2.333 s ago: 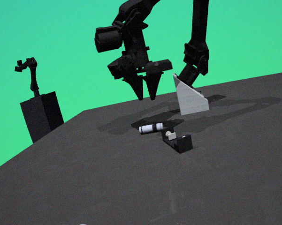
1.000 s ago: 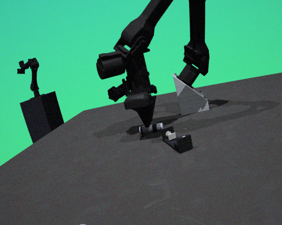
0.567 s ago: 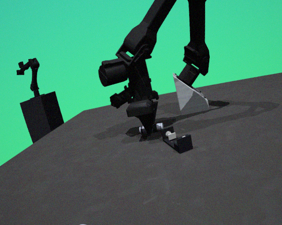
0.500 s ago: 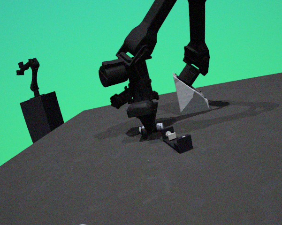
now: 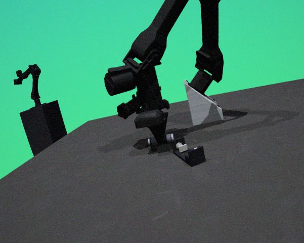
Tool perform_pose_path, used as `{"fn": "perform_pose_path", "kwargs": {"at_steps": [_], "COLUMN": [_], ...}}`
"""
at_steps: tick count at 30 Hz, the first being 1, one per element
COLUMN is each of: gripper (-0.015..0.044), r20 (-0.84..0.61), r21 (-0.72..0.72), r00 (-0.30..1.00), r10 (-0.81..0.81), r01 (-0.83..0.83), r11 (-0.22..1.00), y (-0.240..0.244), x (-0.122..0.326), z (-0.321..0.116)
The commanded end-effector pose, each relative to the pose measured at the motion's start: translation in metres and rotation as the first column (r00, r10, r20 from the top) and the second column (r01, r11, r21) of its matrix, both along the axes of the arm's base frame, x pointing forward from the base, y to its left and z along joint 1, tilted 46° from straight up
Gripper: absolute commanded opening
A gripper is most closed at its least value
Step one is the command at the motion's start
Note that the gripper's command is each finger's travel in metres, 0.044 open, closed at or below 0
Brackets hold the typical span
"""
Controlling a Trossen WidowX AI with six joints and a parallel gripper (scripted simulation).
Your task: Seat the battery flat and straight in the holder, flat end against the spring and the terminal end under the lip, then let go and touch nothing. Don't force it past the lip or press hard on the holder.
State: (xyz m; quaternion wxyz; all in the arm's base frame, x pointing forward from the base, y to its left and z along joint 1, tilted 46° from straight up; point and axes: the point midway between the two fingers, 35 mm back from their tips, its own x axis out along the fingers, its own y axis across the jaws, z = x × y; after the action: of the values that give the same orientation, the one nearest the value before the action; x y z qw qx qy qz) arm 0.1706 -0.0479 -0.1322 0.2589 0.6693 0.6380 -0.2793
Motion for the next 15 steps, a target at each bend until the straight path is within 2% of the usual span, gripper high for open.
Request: {"fn": "perform_pose_path", "kwargs": {"at_steps": [1, 5, 9, 15], "gripper": [0.0076, 0.0076, 0.0076, 0.0076], "r20": [-0.001, -0.001, 0.006, 0.226], "r21": [0.002, 0.001, 0.001, -0.04], "r00": [1.0, 1.0, 1.0, 0.948], "r10": [-0.002, -0.002, 0.005, 0.225], "r01": [0.002, 0.002, -0.005, -0.222], "r11": [1.0, 1.0, 1.0, 0.974], "y": [-0.01, -0.034, -0.035, -0.036], "x": [0.0, -0.002, -0.001, 0.019], "z": [0.009, 0.033, 0.035, 0.043]}}
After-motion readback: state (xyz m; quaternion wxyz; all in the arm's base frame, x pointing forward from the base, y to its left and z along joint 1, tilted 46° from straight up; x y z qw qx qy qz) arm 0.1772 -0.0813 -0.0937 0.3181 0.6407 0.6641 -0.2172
